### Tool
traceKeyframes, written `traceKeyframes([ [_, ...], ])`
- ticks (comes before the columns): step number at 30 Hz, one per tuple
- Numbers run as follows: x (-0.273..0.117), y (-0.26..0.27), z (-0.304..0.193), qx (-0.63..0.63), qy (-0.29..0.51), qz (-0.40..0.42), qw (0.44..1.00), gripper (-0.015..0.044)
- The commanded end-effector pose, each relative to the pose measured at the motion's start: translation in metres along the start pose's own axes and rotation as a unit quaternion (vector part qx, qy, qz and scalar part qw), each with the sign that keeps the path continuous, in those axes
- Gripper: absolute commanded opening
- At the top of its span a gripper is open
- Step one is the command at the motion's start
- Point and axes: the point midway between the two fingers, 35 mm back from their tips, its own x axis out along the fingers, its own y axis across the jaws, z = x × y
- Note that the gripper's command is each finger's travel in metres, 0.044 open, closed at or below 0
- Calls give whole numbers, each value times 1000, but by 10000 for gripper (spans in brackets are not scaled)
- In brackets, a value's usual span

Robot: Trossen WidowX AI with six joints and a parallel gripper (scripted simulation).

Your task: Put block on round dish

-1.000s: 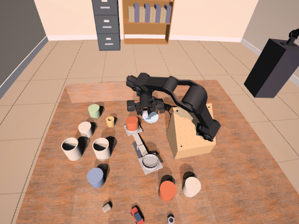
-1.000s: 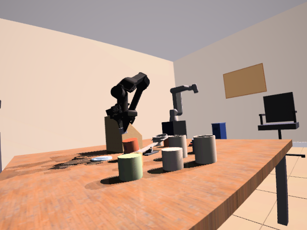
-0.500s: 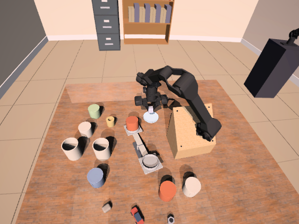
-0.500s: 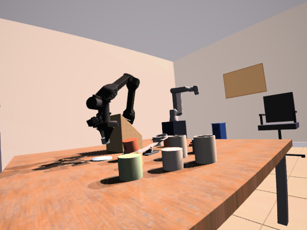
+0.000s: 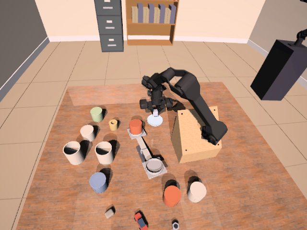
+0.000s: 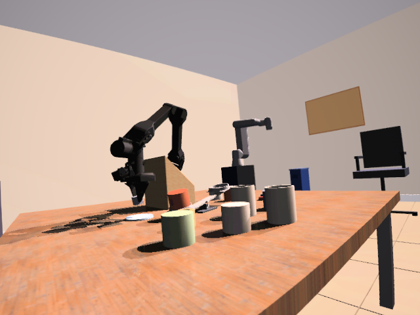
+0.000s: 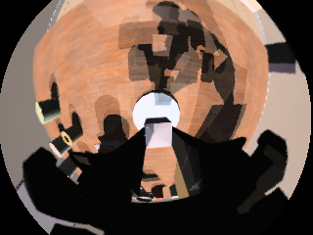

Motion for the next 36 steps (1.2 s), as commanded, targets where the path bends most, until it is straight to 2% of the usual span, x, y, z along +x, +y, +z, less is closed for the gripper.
traceKeyframes([
  [1,22,-2,-3,4,5,-2,1000,0],
  [20,47,-2,-4,4,6,-2,1000,0],
  [36,39,-1,-2,0,4,-3,1000,420],
])
